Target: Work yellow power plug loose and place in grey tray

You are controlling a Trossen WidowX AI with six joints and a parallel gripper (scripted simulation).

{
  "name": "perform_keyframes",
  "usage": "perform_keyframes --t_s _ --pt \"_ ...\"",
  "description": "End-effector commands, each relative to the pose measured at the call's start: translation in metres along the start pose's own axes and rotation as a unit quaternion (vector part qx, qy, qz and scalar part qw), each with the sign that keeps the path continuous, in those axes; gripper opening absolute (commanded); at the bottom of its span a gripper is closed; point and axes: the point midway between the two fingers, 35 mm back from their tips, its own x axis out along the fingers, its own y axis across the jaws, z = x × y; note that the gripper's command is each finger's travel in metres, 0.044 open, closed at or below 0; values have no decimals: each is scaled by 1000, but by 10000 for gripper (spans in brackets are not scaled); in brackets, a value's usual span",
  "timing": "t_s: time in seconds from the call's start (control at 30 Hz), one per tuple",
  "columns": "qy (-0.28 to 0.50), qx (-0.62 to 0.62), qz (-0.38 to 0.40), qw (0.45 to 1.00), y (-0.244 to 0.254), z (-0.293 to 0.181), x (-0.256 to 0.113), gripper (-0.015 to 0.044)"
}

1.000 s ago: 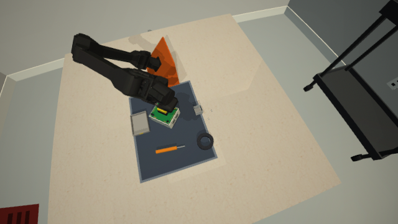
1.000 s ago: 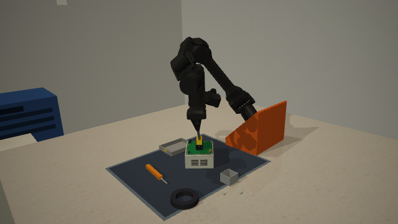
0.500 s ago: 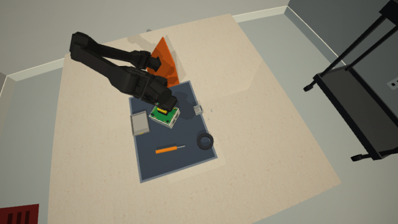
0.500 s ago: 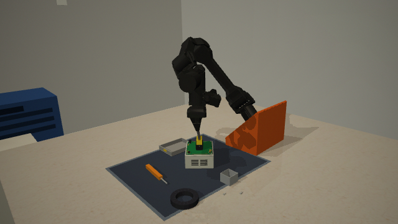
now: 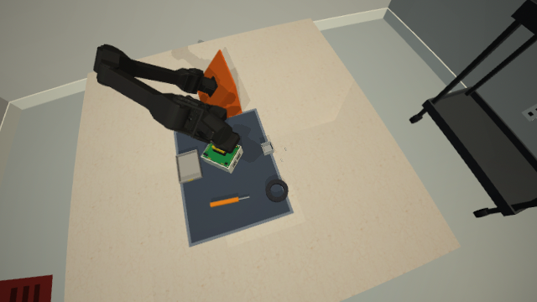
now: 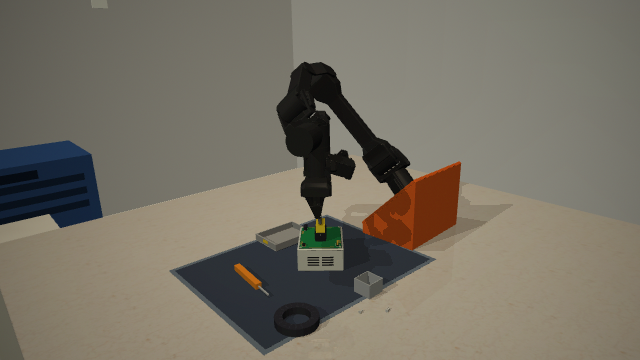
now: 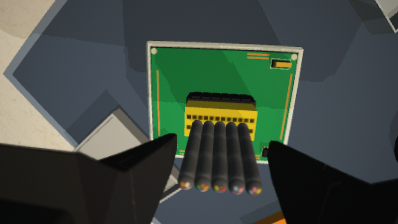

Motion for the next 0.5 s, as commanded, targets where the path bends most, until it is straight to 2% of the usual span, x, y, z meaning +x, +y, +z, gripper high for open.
perform_keyframes --t_s 0.0,0.07,0.37,0.47 --pt "1 -4 2 1000 1 1 5 249" --pt "1 -4 2 1000 1 1 5 249" --pt "1 -4 2 1000 1 1 5 13" --pt "1 -4 2 1000 1 1 5 0"
